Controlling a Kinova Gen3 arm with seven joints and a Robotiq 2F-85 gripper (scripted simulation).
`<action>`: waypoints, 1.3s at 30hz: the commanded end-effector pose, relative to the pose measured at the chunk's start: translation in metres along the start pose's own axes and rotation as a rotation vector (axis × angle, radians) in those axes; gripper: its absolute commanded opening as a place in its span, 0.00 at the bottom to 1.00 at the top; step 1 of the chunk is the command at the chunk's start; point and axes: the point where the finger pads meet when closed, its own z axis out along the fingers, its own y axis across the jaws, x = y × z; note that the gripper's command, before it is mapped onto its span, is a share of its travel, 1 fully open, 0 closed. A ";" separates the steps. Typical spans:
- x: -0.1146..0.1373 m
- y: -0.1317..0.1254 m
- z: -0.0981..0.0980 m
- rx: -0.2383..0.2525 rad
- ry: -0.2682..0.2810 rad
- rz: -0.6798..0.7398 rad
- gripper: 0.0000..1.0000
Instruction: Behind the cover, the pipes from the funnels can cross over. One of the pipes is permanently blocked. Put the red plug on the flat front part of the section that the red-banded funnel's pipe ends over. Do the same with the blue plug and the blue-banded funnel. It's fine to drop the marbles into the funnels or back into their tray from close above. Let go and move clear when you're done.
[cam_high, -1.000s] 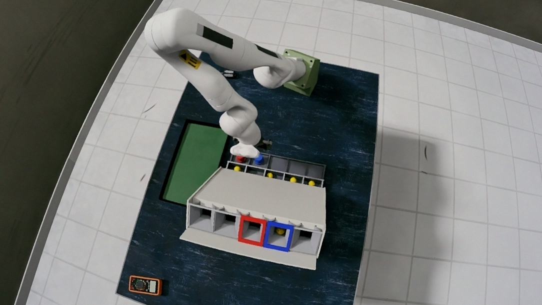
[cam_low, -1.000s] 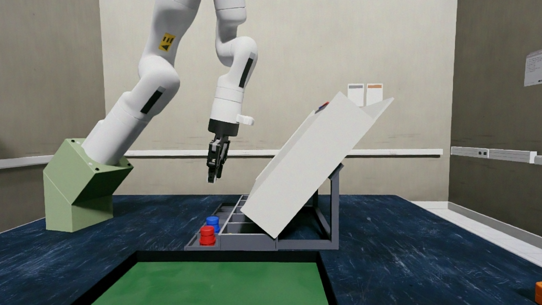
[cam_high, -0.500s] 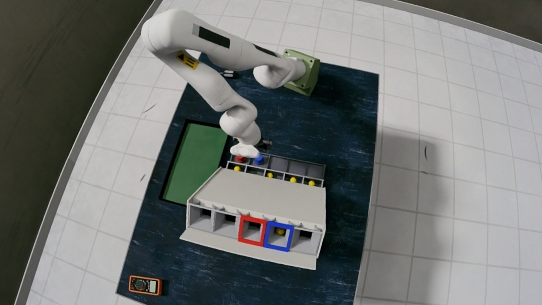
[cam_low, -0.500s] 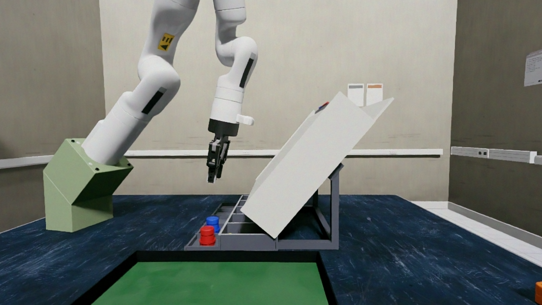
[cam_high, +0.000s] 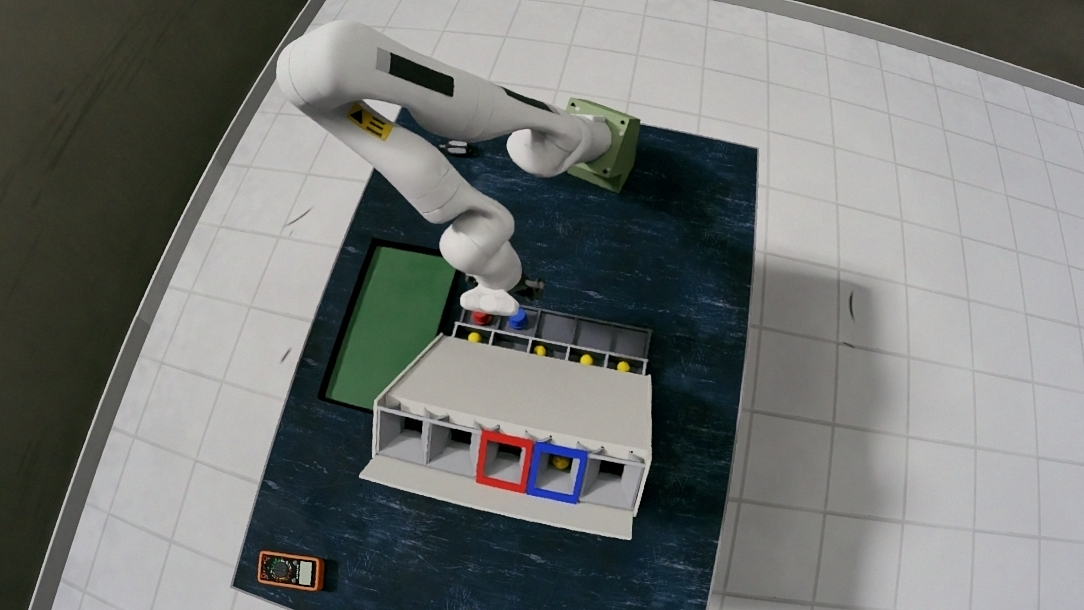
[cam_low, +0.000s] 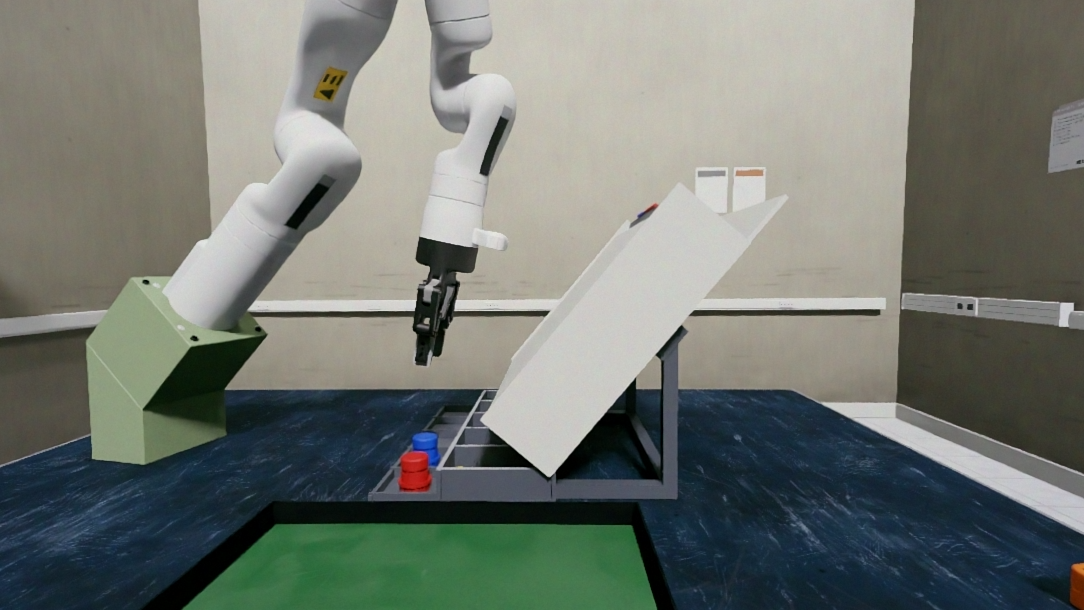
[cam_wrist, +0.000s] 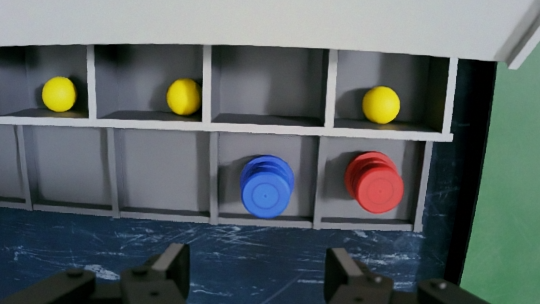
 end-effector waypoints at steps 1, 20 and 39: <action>0.018 -0.037 -0.058 -0.047 0.207 0.001 0.65; 0.035 -0.082 -0.127 -0.047 0.213 0.000 0.65; 0.035 -0.082 -0.127 -0.046 0.213 -0.001 0.65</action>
